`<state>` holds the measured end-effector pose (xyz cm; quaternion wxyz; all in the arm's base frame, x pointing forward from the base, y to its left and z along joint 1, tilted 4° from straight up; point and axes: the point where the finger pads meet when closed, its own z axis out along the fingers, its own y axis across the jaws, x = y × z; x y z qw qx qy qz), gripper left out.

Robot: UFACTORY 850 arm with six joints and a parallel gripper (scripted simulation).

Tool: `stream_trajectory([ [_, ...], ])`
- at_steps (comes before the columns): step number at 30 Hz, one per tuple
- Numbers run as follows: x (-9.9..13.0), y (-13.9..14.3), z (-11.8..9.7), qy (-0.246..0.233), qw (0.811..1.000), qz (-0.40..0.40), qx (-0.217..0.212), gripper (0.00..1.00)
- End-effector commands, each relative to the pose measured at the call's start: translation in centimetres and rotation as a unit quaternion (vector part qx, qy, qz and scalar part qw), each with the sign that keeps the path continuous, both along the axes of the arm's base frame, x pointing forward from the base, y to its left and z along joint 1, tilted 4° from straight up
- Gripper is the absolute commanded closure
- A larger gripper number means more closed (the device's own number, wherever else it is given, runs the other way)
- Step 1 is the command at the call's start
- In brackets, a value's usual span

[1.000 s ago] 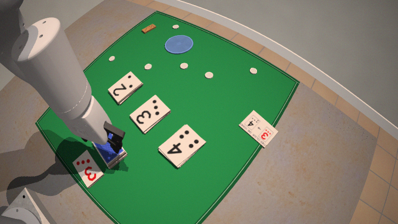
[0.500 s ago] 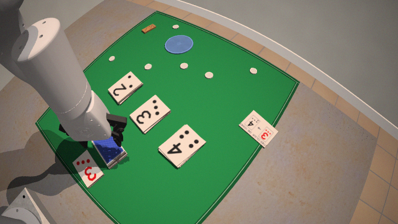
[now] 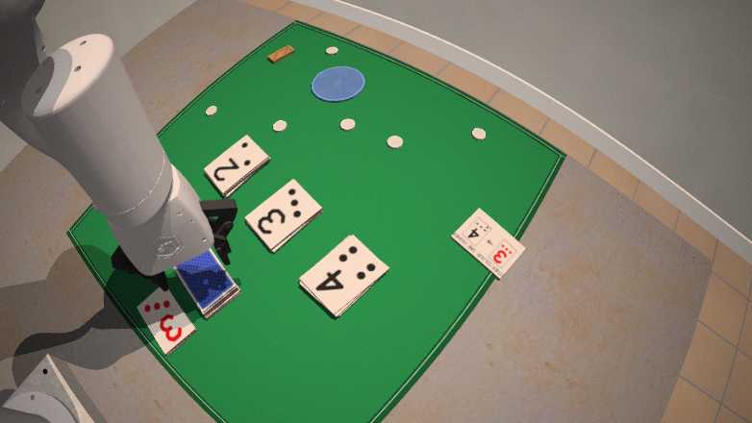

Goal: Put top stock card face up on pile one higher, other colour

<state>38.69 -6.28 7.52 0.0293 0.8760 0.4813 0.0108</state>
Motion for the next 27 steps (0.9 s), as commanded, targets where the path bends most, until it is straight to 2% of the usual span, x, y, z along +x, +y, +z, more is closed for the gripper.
stream_trajectory([
  [1, 0.06, 0.0, 0.04, 0.001, 0.999, 0.049, -0.002, 0.0],
  [9, 0.06, 0.0, 0.02, 0.005, 0.991, 0.132, -0.007, 0.0],
  [16, 0.06, 0.01, 0.02, 0.005, 0.989, 0.146, -0.007, 0.0],
  [17, 0.06, 0.01, 0.01, 0.005, 0.989, 0.146, -0.007, 0.14],
  [27, 0.1, -0.03, -0.56, 0.006, 0.989, 0.146, -0.006, 0.14],
])
